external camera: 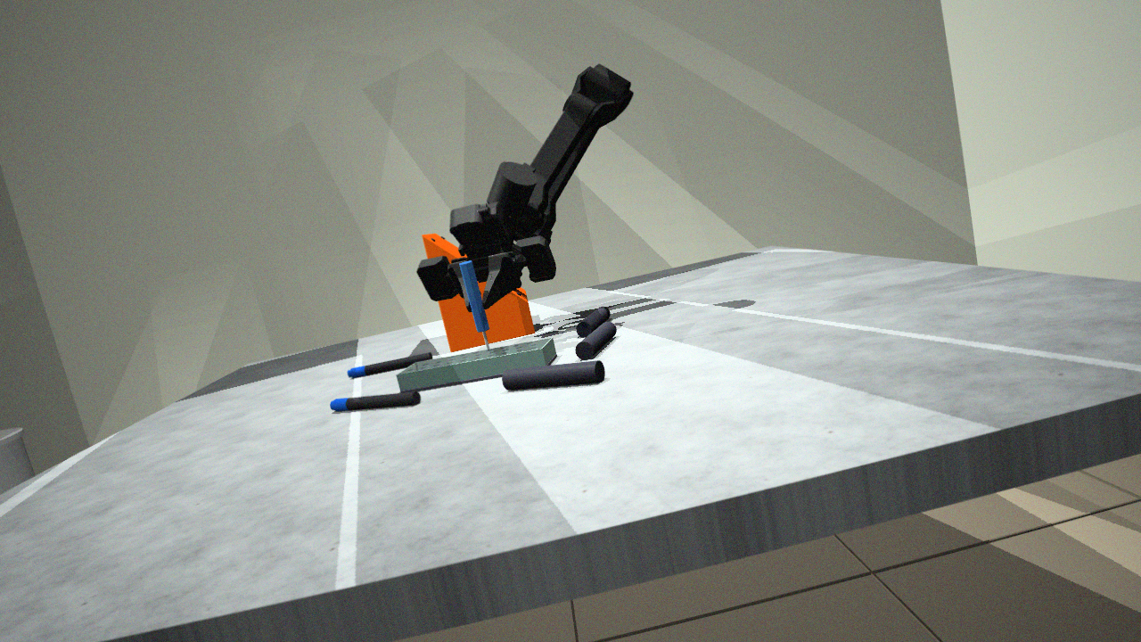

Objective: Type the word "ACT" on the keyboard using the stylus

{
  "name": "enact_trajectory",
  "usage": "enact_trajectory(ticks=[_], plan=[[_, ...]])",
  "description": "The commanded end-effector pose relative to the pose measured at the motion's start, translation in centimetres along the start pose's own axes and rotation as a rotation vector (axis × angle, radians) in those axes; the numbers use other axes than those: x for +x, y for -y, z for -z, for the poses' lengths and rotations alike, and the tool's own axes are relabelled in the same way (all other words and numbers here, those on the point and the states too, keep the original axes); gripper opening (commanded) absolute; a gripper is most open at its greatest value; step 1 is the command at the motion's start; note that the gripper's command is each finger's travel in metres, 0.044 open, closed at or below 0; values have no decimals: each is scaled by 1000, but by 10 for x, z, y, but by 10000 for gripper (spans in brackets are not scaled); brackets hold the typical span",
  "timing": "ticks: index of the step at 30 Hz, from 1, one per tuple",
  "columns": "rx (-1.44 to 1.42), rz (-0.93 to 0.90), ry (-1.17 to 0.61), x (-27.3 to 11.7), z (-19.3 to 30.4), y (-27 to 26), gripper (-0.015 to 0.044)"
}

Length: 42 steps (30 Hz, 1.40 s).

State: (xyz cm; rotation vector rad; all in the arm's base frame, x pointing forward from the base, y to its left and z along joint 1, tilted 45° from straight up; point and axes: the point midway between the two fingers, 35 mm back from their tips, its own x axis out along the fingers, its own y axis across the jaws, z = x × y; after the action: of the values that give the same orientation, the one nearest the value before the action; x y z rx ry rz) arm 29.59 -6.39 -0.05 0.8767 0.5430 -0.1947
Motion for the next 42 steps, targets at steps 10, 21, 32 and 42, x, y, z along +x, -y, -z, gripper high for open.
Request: enact_trajectory(ticks=[10, 21, 32, 42], plan=[[4, 3, 5, -9, -14, 0, 84], [197, 328, 56, -11, -26, 33, 11], [246, 437, 84, -17, -30, 42, 0], [247, 437, 84, -17, -29, 42, 0]])
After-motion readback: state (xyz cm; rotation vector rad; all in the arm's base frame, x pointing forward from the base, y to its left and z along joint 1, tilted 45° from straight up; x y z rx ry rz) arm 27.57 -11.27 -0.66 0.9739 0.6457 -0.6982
